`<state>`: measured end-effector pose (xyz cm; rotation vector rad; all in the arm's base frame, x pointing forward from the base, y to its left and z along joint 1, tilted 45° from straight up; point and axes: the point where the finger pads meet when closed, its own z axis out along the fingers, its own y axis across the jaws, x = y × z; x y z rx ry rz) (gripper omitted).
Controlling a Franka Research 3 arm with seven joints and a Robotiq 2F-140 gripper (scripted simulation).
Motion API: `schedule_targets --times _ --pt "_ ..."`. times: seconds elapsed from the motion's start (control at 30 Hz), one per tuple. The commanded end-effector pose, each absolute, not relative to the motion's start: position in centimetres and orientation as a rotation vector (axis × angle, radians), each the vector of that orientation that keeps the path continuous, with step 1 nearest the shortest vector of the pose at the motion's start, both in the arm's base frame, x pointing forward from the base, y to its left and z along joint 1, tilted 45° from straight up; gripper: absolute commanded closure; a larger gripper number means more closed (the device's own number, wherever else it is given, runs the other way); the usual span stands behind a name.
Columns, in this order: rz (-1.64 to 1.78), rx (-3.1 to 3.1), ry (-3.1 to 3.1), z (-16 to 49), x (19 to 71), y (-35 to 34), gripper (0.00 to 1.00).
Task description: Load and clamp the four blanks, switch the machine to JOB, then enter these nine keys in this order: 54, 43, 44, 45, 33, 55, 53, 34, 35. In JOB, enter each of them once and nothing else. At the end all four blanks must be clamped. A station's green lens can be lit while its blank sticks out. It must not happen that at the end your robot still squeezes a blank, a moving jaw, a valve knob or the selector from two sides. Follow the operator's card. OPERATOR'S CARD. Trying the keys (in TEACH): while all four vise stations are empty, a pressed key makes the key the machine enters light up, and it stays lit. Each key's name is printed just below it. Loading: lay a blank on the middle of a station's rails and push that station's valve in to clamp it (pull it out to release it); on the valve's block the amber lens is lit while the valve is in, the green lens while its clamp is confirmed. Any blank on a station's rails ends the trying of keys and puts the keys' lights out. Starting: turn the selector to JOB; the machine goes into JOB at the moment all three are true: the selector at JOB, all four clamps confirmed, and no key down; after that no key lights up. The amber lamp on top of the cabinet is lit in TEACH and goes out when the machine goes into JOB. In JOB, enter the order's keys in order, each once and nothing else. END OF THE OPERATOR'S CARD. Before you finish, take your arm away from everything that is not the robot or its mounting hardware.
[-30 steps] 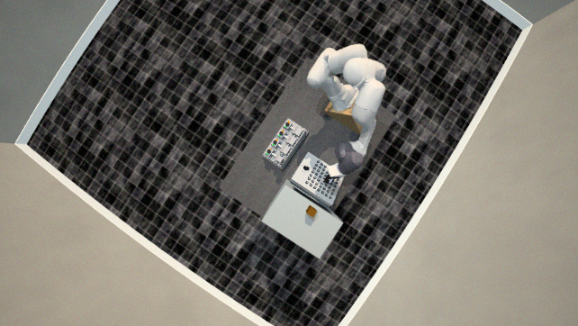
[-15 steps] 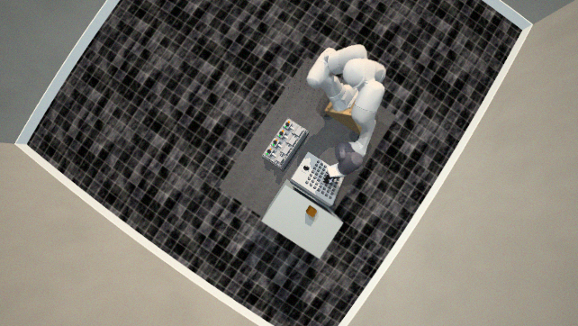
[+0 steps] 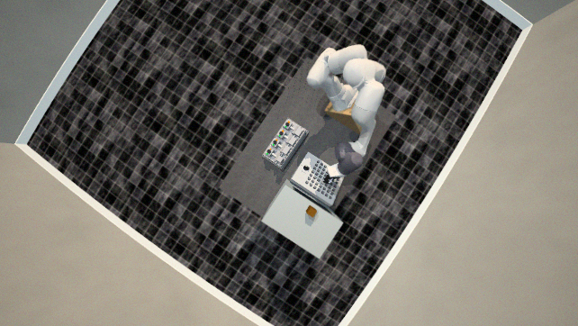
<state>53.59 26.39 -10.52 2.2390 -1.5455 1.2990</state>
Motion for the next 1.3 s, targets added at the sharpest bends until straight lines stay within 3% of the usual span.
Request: schedule_targets --times 0.0,1.27 --pt "1.3 2.248 -1.536 -10.7 53.7 26.5 1.0" --pt "1.3 2.248 -1.536 -8.6 51.8 28.3 1.0"
